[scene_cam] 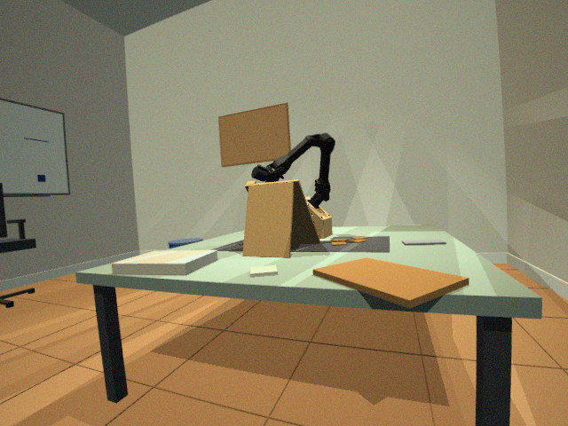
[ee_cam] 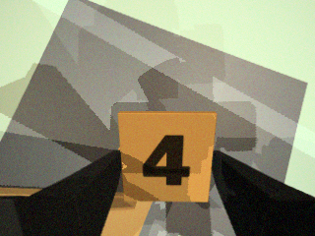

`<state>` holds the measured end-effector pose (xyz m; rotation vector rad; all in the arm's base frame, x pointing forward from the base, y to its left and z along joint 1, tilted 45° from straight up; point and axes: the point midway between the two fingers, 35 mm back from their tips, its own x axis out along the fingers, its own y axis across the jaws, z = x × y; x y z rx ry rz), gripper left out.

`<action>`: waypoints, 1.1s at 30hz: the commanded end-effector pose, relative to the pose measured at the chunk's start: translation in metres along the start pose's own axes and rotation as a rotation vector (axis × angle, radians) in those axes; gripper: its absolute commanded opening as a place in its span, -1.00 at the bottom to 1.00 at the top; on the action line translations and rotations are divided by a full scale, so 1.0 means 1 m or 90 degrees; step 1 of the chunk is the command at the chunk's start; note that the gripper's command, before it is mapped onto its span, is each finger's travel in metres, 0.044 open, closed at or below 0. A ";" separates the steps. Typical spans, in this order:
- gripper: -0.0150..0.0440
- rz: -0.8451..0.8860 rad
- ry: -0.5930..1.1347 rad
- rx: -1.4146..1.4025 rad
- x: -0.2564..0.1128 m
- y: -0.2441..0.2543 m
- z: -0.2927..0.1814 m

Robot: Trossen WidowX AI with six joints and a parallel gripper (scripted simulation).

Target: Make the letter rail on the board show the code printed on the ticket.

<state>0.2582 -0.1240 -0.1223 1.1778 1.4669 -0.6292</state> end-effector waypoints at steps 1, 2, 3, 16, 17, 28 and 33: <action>-0.49 0.004 -0.038 -0.027 -0.015 0.012 -0.001; -0.49 0.005 -0.047 -0.032 -0.019 0.015 -0.001; -0.49 0.007 -0.056 -0.036 -0.023 0.018 -0.001; -0.49 0.041 -0.170 -0.093 -0.070 0.059 -0.007; -0.49 0.045 -0.178 -0.098 -0.073 0.063 -0.008; -0.49 0.098 -0.296 -0.181 -0.115 0.100 -0.015; -0.49 0.129 -0.320 -0.221 -0.127 0.117 -0.036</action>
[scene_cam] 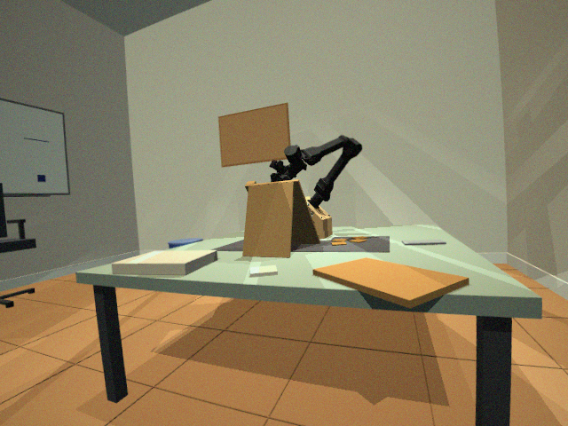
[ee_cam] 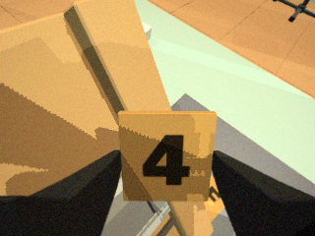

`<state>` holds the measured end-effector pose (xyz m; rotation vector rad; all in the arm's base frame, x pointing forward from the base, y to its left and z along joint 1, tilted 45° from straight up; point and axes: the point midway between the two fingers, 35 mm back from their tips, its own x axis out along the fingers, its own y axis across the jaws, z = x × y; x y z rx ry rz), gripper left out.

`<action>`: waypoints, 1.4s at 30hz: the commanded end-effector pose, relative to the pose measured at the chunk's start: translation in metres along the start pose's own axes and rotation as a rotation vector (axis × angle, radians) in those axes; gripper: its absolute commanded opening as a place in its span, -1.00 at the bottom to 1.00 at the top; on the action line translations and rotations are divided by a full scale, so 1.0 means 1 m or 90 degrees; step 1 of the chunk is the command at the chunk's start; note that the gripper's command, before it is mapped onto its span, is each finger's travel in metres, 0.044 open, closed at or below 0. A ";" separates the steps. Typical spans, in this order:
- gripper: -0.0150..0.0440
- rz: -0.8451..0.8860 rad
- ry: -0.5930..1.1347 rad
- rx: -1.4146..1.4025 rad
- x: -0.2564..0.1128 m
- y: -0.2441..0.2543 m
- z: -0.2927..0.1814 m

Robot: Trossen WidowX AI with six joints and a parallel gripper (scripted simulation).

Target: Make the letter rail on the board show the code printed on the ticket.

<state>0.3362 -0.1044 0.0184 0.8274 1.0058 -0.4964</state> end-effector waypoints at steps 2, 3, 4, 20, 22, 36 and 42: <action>-0.49 0.038 -0.030 -0.032 -0.017 0.023 -0.010; -0.49 0.045 -0.036 -0.039 -0.020 0.028 -0.012; -0.49 0.053 -0.040 -0.045 -0.023 0.032 -0.014; -0.49 0.201 -0.098 -0.105 -0.080 0.096 -0.052; -0.49 0.221 -0.102 -0.111 -0.087 0.102 -0.057; -0.49 0.353 -0.082 -0.185 -0.127 0.137 -0.117; -0.49 0.418 -0.062 -0.221 -0.146 0.147 -0.147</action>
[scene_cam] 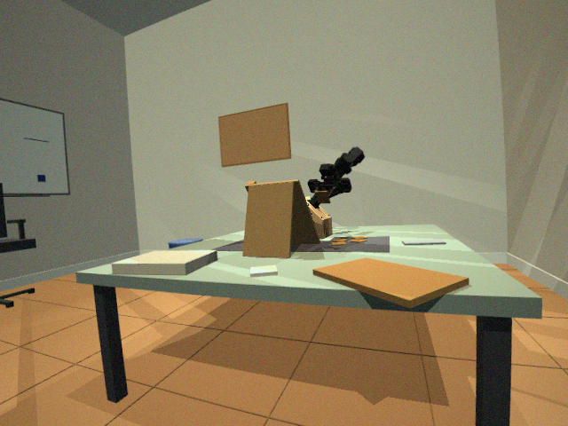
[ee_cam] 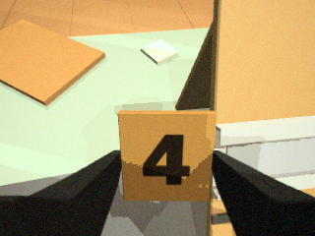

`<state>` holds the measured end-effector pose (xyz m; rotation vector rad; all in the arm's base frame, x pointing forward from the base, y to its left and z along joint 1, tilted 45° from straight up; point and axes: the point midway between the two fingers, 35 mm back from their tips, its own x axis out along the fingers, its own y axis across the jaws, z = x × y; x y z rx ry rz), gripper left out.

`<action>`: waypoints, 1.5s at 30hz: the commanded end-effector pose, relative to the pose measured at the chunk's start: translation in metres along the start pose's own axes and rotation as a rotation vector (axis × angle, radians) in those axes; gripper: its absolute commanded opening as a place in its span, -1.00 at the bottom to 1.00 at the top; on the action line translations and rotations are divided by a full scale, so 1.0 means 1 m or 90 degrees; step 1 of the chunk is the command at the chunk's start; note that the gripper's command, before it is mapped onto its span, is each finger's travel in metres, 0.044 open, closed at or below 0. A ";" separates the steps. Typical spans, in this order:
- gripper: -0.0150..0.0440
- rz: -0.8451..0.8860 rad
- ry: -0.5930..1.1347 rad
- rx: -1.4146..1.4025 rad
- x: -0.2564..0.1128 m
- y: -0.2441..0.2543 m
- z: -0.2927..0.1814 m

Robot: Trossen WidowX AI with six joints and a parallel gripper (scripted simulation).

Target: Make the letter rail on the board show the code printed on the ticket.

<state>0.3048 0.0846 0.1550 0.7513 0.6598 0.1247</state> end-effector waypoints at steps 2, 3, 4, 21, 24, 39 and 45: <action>-0.49 0.065 0.017 -0.018 -0.012 0.023 -0.022; -0.49 0.077 0.020 -0.022 -0.014 0.027 -0.026; -0.49 0.086 0.023 -0.025 -0.016 0.031 -0.029; -0.49 0.095 0.025 -0.027 0.018 0.039 -0.031; -0.49 0.095 0.025 -0.027 0.027 0.040 -0.033; -0.49 0.095 0.025 -0.027 0.032 0.041 -0.033; -0.49 0.095 0.025 -0.027 0.031 0.040 -0.034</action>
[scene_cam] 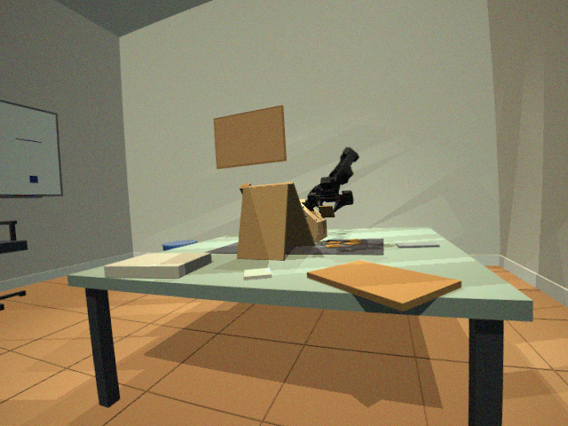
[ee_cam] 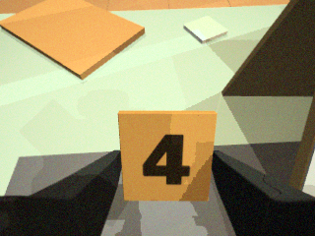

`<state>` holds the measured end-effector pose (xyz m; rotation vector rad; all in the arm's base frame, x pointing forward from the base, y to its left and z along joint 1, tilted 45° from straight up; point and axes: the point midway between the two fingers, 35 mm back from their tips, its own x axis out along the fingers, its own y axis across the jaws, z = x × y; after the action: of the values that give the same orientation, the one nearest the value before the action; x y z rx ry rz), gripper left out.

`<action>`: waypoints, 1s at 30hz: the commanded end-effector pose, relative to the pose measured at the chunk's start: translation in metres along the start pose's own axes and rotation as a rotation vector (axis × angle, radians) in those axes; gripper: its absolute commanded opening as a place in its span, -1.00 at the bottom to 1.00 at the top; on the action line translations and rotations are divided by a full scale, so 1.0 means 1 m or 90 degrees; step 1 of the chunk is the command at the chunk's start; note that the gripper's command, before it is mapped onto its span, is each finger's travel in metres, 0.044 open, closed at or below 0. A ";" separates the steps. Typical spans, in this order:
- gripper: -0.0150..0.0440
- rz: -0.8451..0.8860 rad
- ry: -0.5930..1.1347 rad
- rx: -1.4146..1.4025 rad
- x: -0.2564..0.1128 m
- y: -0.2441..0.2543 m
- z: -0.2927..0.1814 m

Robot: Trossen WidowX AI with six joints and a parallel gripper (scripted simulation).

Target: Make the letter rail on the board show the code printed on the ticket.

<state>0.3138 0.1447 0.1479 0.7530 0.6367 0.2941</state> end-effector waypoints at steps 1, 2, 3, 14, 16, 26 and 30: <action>-0.49 -0.001 -0.002 0.004 0.000 -0.001 0.000; -0.49 -0.001 -0.002 0.004 0.000 -0.001 0.000; -0.49 -0.001 -0.002 0.004 0.000 -0.002 0.000; -0.49 -0.001 -0.002 0.004 -0.001 -0.008 -0.001; -0.49 -0.001 -0.002 0.004 -0.001 -0.009 -0.001; -0.49 -0.001 -0.002 0.003 -0.001 -0.014 -0.003; -0.49 -0.002 -0.002 0.003 0.000 -0.016 -0.003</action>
<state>0.3137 0.1358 0.1405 0.7640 0.6279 0.2887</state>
